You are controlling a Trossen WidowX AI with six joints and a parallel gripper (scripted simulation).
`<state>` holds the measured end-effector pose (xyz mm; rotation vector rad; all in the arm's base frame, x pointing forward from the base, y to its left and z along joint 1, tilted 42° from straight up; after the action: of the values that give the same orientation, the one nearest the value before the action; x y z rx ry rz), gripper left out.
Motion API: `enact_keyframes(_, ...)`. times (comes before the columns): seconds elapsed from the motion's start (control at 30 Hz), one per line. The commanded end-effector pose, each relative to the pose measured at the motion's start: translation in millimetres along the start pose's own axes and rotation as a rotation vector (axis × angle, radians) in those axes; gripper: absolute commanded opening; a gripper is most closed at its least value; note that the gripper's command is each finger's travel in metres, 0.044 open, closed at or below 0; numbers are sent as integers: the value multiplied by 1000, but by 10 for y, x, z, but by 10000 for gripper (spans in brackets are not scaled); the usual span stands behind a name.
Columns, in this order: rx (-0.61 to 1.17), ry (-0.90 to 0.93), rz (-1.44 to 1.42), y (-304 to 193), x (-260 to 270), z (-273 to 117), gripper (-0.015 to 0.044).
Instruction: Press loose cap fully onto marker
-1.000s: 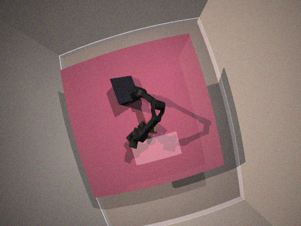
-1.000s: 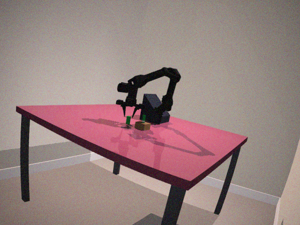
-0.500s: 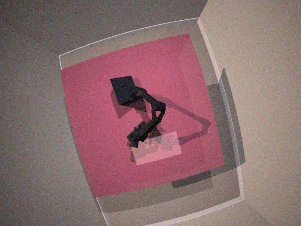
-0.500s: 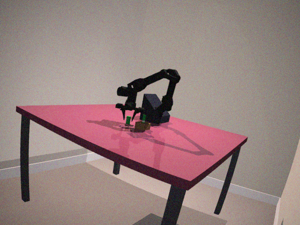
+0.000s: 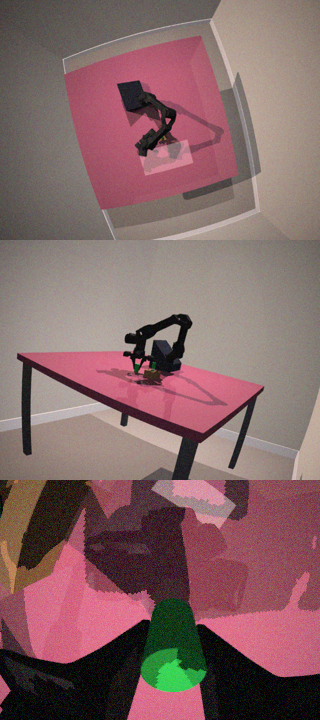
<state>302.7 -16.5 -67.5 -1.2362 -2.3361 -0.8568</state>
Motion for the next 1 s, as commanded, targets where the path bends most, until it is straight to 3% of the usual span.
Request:
enact_keyframes(0.0, -5, 2, 8, 2, -4, 2, 51)
enact_keyframes(0.07, -9, -5, 23, -10, -21, -10, 0)
enact_keyframes(0.97, -3, 1, 6, 47, 32, -639, 0)
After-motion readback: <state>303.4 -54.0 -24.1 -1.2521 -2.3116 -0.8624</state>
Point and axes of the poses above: the point midway between the two fingers, 35 mm back from their tips, its own z axis out along the fingers, its own x axis across the jaws, y = z × x, the point moved 1 cm from there along -z, back along the fingers, and after that the axes turned 6 degrees about -z, right-handed, at the moved point
